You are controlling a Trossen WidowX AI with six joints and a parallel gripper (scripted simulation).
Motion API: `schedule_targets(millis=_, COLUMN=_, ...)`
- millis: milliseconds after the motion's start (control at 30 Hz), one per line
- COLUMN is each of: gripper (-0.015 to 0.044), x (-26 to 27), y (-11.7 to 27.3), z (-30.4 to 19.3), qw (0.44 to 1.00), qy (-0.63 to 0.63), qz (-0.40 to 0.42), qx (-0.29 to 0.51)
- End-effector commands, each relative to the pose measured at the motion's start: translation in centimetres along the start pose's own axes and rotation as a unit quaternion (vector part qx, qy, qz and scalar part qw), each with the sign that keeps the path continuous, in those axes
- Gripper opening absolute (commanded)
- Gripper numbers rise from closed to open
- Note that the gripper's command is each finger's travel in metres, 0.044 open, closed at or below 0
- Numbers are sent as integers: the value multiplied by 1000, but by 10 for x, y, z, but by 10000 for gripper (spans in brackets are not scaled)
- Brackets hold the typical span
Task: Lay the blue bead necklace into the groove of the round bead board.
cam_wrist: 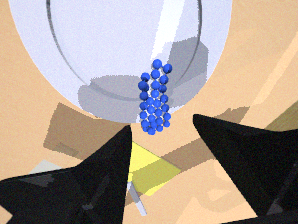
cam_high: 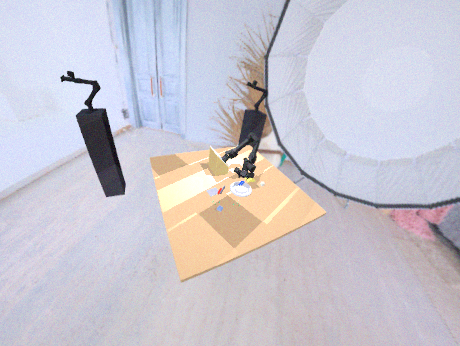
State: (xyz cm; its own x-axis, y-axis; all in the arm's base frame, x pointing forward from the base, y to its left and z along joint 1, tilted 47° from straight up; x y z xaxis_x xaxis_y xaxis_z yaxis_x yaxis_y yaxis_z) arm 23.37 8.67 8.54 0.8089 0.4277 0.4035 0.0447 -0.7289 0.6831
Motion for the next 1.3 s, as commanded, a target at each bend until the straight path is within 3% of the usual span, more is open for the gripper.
schedule_targets(millis=0, gripper=310, x=1, y=1, z=1, qw=1000, qy=1, qz=2, qx=-1)
schedule_targets(millis=800, gripper=310, x=-1, y=-32, z=0, qw=1000, qy=0, qz=0, qx=2)
schedule_targets(millis=1133, gripper=48, x=0, y=-29, z=0, qw=1000, qy=3, qz=2, qx=3)
schedule_targets(millis=1267, gripper=21, x=0, y=-29, z=0, qw=1000, qy=3, qz=2, qx=3)
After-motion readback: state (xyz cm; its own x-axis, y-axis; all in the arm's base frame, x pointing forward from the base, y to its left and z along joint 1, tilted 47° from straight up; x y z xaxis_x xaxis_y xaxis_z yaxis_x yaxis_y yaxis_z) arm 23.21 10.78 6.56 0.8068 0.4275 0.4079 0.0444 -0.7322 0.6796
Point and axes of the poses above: the point midway between the two fingers, 35 mm back from their tips, its own y axis back along the fingers, its own x axis across the jaws, z = x × y, the point moved 6 cm from there along y, back along the fingers, and after that the axes turned 11 degrees about -y, right-handed, at the moved point
